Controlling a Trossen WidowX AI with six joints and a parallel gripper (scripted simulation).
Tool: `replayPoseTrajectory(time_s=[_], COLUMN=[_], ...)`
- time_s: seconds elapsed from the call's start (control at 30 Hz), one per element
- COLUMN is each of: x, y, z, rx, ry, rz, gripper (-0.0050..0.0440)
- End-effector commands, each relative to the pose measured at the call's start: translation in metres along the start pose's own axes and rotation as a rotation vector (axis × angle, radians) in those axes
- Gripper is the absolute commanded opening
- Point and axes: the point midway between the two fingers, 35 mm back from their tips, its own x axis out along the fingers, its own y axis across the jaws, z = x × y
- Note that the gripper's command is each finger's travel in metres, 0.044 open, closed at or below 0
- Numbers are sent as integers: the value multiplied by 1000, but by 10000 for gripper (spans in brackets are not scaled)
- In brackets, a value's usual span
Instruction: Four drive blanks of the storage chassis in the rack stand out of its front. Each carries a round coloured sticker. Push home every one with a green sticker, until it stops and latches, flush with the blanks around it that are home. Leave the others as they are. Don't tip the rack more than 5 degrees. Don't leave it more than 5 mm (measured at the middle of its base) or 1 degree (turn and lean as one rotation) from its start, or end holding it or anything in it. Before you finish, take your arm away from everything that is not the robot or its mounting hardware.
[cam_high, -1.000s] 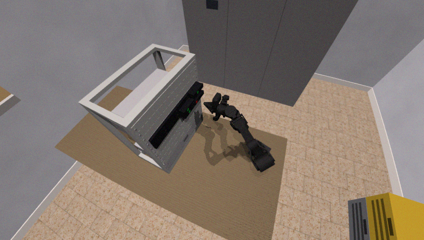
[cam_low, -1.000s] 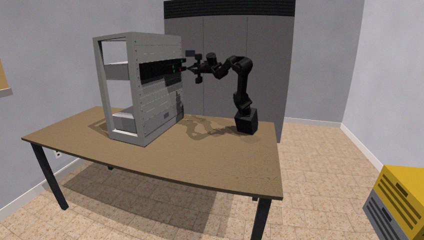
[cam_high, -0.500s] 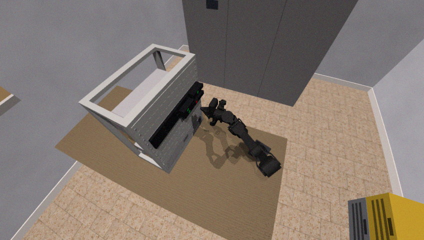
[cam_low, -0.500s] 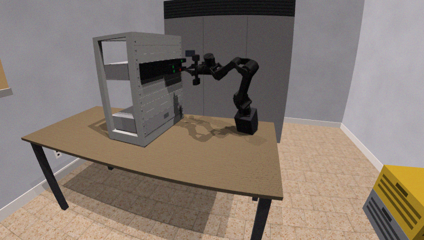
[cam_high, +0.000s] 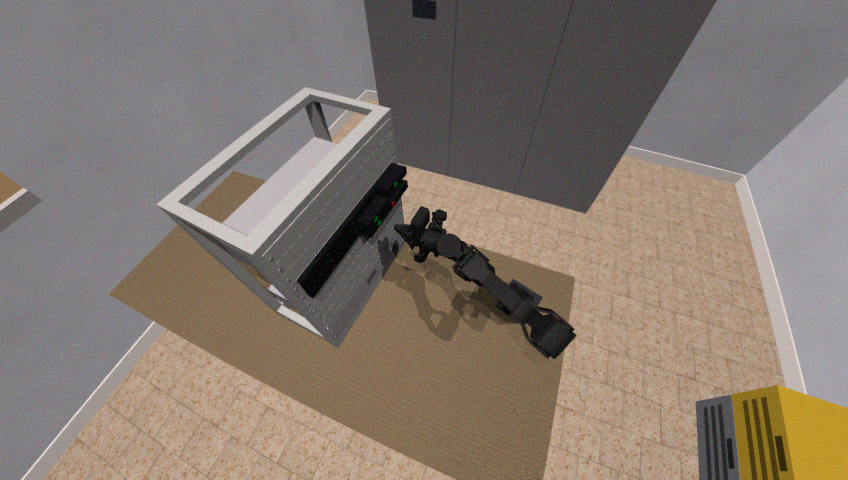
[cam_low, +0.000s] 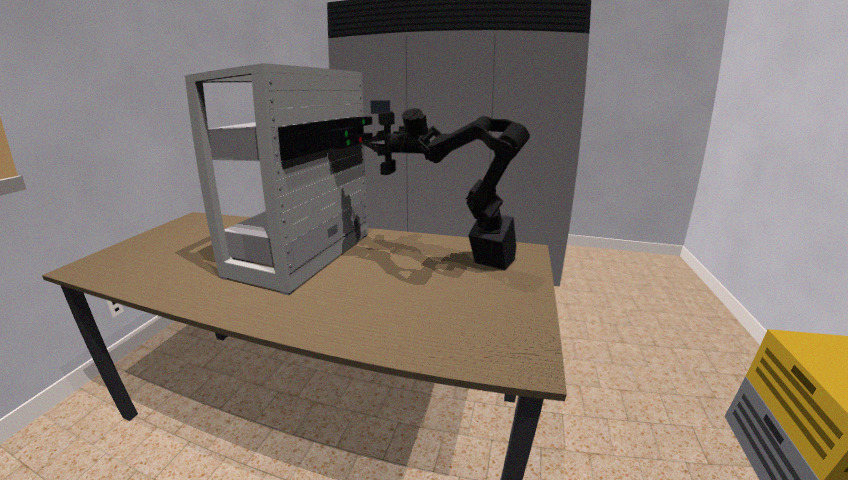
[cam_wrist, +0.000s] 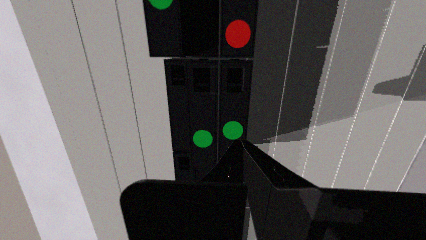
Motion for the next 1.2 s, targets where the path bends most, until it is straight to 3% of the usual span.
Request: replayPoseTrajectory(time_s=[0.0, 0.27, 1.17], x=[5, 36, 37], y=[7, 7, 10], z=[-4, -4, -5], rx=[-9, -9, -9], ry=[5, 5, 5], rz=[16, 16, 16], gripper=[0, 0, 0])
